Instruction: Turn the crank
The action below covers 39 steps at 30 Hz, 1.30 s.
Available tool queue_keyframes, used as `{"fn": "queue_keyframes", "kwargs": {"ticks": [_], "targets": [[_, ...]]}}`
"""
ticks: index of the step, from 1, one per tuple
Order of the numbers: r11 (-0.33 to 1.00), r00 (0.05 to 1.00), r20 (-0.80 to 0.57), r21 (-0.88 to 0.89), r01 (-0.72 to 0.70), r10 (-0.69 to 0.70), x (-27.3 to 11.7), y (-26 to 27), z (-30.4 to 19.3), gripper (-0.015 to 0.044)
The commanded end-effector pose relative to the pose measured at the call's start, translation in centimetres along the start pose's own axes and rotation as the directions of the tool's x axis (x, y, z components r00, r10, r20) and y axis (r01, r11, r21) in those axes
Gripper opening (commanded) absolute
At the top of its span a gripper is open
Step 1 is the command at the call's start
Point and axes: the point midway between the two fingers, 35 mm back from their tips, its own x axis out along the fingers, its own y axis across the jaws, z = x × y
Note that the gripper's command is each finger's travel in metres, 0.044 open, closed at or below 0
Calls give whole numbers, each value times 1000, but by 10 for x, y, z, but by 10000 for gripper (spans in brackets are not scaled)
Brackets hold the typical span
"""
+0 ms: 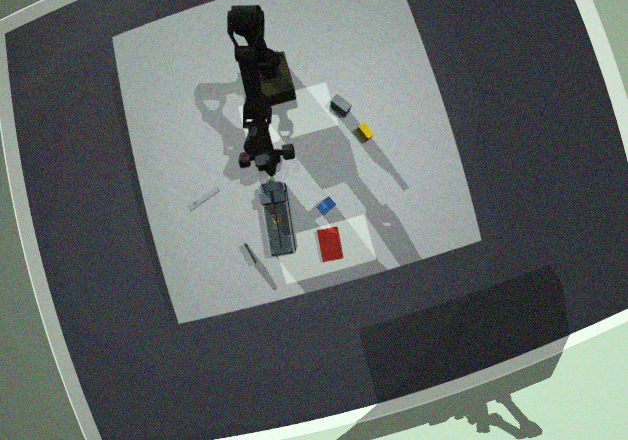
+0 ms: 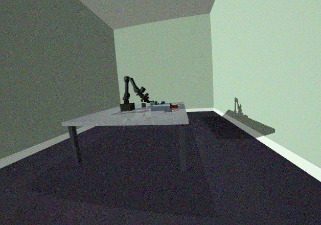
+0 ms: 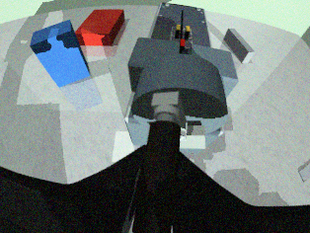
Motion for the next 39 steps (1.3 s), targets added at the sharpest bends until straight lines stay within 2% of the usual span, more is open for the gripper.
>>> {"fn": "queue_keyframes", "kwargs": {"ticks": [1, 39], "targets": [[1000, 1000, 7, 5, 20, -20, -3, -9, 2, 0], [1000, 1000, 7, 4, 21, -21, -2, -17, 2, 0]]}}
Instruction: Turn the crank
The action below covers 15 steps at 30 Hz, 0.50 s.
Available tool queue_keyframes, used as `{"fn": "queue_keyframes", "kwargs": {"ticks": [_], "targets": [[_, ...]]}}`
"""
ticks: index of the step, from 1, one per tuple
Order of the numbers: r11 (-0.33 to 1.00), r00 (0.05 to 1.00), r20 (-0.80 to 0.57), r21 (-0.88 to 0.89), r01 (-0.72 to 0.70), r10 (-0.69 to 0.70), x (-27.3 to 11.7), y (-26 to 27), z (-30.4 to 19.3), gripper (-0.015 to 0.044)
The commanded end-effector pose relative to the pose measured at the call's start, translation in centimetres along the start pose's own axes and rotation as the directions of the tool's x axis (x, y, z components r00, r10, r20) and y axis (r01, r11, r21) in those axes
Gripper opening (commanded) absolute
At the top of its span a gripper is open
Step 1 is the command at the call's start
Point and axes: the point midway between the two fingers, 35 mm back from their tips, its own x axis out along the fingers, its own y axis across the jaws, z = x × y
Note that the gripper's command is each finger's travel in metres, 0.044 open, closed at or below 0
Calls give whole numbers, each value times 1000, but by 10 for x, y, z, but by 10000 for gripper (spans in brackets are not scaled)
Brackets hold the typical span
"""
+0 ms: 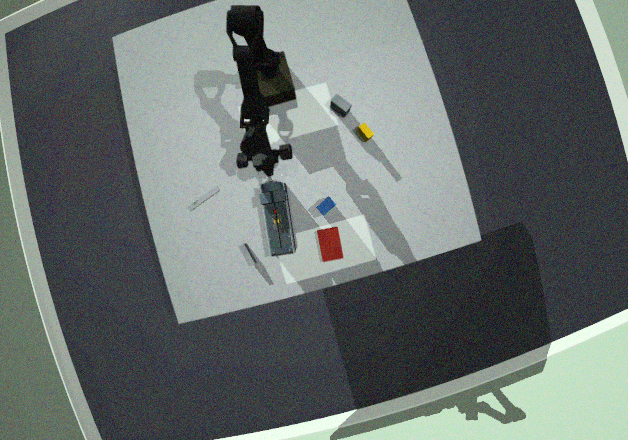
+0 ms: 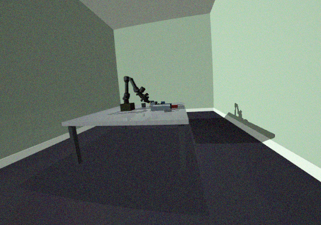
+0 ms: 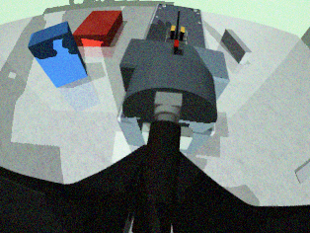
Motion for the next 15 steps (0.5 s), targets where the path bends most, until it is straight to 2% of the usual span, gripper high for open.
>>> {"fn": "queue_keyframes", "kwargs": {"ticks": [1, 15], "targets": [[1000, 1000, 2, 7, 25, -25, -1, -9, 1, 0], [1000, 1000, 2, 7, 25, -25, 0, -11, 0, 0]]}}
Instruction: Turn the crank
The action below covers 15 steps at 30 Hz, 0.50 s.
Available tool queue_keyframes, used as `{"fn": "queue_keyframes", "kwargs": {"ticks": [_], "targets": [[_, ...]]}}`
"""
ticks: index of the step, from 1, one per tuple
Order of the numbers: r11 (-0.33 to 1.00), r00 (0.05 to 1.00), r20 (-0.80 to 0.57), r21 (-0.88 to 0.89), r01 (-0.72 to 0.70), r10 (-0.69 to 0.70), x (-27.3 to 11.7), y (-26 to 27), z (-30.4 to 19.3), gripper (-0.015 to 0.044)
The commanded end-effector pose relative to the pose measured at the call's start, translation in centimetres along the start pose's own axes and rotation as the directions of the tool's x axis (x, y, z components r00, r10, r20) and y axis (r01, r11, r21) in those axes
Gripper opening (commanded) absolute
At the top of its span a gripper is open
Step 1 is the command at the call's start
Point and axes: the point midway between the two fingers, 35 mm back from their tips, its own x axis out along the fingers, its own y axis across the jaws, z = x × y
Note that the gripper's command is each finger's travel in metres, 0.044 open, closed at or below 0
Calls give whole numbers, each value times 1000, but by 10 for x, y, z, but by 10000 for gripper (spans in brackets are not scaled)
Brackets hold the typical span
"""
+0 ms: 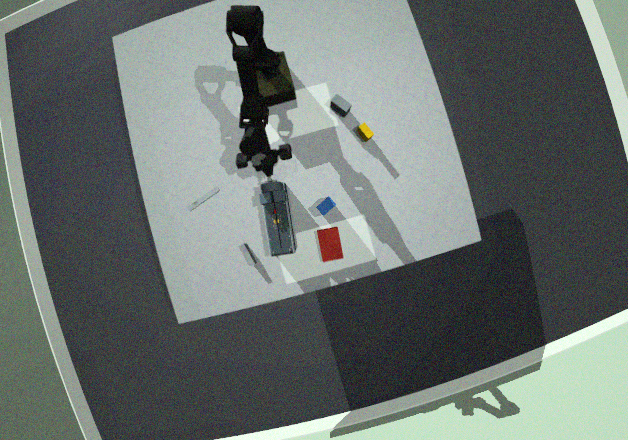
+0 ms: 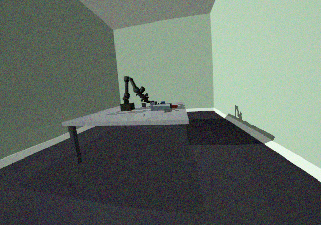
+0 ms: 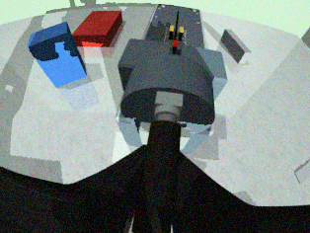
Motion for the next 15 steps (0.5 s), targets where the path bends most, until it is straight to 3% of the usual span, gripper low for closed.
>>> {"fn": "queue_keyframes", "kwargs": {"ticks": [1, 15], "targets": [[1000, 1000, 3, 7, 27, -27, -1, -9, 0, 0], [1000, 1000, 3, 7, 27, -27, 0, -11, -1, 0]]}}
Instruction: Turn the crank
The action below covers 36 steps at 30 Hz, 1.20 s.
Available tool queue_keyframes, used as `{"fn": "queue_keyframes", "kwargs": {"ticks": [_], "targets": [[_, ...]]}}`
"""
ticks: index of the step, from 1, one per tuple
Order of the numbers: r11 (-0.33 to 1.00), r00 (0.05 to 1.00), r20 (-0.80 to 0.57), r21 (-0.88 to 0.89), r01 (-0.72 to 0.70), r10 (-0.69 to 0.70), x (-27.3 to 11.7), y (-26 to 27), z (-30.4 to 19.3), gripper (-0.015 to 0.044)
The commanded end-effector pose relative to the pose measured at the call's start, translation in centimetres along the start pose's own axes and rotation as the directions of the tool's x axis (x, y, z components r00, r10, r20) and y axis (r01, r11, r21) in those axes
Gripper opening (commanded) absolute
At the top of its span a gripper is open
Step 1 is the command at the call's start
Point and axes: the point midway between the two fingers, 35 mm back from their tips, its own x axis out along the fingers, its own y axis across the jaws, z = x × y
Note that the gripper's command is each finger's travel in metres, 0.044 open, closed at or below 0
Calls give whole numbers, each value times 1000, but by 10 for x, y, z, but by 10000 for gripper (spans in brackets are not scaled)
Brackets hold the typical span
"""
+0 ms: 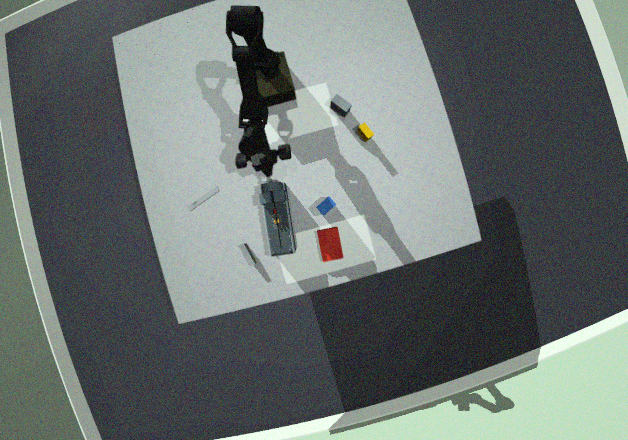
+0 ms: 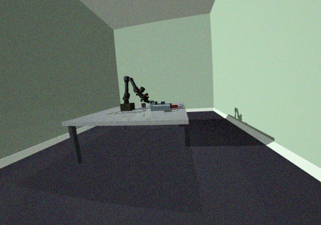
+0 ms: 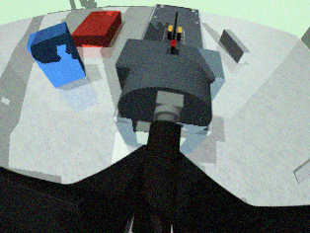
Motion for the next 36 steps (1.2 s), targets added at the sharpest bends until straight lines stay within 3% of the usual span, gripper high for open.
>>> {"fn": "queue_keyframes", "kwargs": {"ticks": [1, 36], "targets": [[1000, 1000, 2, 7, 27, -27, 0, -9, 0, 0], [1000, 1000, 2, 6, 27, -27, 4, -19, -5, 0]]}}
